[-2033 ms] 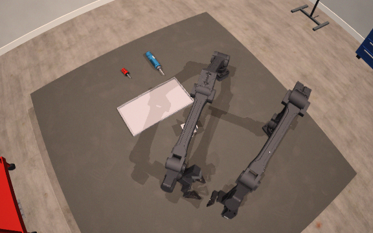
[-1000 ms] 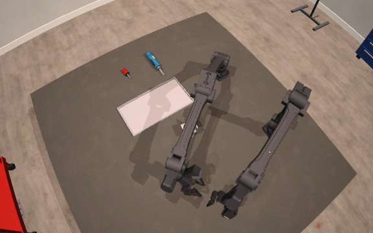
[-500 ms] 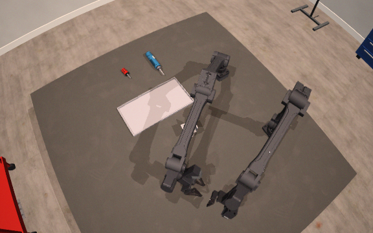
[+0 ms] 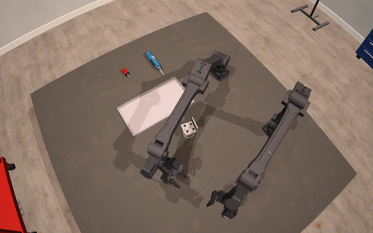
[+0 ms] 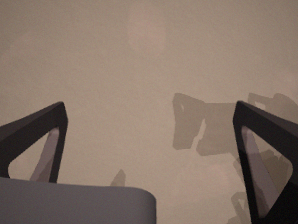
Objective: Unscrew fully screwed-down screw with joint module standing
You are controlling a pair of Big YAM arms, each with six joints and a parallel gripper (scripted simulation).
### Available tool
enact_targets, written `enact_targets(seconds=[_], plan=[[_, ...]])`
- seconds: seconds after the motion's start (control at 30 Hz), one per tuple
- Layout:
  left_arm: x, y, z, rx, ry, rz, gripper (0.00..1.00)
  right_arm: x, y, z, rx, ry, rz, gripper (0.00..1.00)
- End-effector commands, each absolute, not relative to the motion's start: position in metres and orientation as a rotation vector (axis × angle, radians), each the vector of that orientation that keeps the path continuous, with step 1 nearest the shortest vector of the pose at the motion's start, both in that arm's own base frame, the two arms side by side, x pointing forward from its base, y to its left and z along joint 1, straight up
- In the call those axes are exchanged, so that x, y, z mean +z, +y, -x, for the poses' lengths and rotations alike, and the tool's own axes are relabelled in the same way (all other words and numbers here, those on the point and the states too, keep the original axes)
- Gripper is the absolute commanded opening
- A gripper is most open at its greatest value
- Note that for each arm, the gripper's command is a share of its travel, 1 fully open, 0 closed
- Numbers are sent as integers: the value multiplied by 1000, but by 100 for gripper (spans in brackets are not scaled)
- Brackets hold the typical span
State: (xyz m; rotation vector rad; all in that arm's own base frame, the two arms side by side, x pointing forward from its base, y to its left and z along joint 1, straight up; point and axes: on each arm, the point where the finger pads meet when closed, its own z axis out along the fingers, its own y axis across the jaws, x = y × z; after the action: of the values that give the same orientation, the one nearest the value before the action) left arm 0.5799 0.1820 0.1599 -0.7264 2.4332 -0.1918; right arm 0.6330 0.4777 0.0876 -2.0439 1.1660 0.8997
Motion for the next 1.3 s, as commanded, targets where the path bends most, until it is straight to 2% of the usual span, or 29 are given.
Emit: enact_targets(seconds=[0.0, 0.07, 0.1, 0.43, 0.5, 0.63, 0.67, 1.0, 1.03, 1.17, 1.27], plan=[[180, 186, -591, -186, 2394, 709, 100, 56, 465, -641, 932, 1276, 2010, 65], [180, 186, -591, -186, 2394, 709, 100, 58, 471, -634, 939, 1291, 2014, 65], [180, 186, -591, -186, 2394, 709, 100, 98, 462, -642, 893, 1287, 1991, 65], [180, 186, -591, -186, 2394, 709, 100, 97, 364, -683, 854, 1657, 1811, 65], [180, 186, -591, -186, 2394, 709, 100, 56, 363, -681, 896, 1701, 1815, 65], [180, 186, -591, -186, 2394, 709, 100, 56, 354, -682, 893, 1735, 1793, 65], [180, 186, -591, -186, 2394, 709, 100, 96, 346, -687, 848, 1724, 1768, 65], [180, 186, -591, -186, 2394, 709, 100, 94, 258, -704, 808, 2046, 1530, 65], [180, 186, -591, -186, 2394, 709, 100, 61, 258, -702, 842, 2085, 1530, 65], [180, 186, -591, -186, 2394, 709, 100, 56, 258, -702, 847, 2091, 1530, 65], [180, 186, -591, -186, 2394, 709, 100, 94, 232, -705, 796, 2135, 1445, 65]])
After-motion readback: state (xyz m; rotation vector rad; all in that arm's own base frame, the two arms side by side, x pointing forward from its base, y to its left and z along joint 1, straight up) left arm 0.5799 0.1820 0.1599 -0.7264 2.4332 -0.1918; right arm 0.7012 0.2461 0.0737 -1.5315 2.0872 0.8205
